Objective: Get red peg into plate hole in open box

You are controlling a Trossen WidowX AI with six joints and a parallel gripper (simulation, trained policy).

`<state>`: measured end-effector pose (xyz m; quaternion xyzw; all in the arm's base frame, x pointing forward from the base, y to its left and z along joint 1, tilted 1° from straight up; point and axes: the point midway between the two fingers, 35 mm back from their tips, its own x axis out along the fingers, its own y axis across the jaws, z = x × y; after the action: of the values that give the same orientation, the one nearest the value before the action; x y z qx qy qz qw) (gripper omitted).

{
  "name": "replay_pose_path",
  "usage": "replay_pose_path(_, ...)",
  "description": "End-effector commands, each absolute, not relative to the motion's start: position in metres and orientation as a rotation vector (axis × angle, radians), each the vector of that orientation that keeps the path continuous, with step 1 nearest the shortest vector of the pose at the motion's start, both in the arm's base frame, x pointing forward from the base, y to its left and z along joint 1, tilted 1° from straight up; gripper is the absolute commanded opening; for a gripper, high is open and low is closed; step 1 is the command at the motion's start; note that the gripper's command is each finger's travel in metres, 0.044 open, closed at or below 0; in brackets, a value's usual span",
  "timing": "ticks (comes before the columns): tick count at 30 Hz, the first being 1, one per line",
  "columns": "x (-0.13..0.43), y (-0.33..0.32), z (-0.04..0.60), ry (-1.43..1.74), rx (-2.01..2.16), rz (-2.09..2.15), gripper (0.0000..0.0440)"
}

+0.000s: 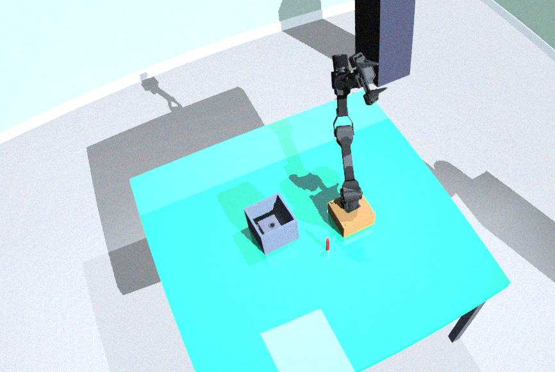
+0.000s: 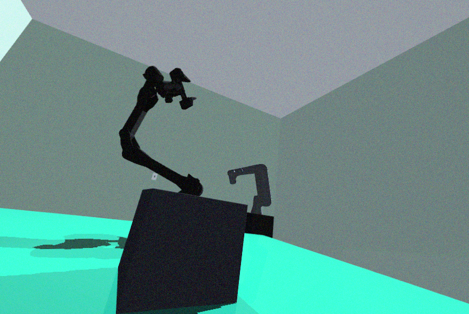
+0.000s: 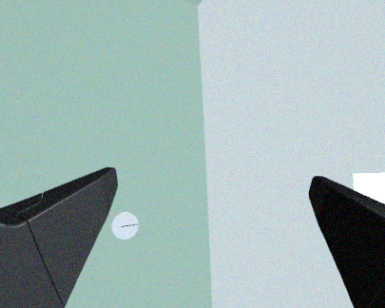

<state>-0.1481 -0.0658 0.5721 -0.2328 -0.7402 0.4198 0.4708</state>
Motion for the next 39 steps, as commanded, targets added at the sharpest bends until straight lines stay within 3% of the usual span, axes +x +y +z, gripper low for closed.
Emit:
replay_pose_path(1, -0.138, -0.045, 0.57, -1.693, -0.58, 1.084, 0.044)
replay_pose_path(39, 0.021, 0.103, 0.492, -0.329, -0.33, 1.104, 0.044)
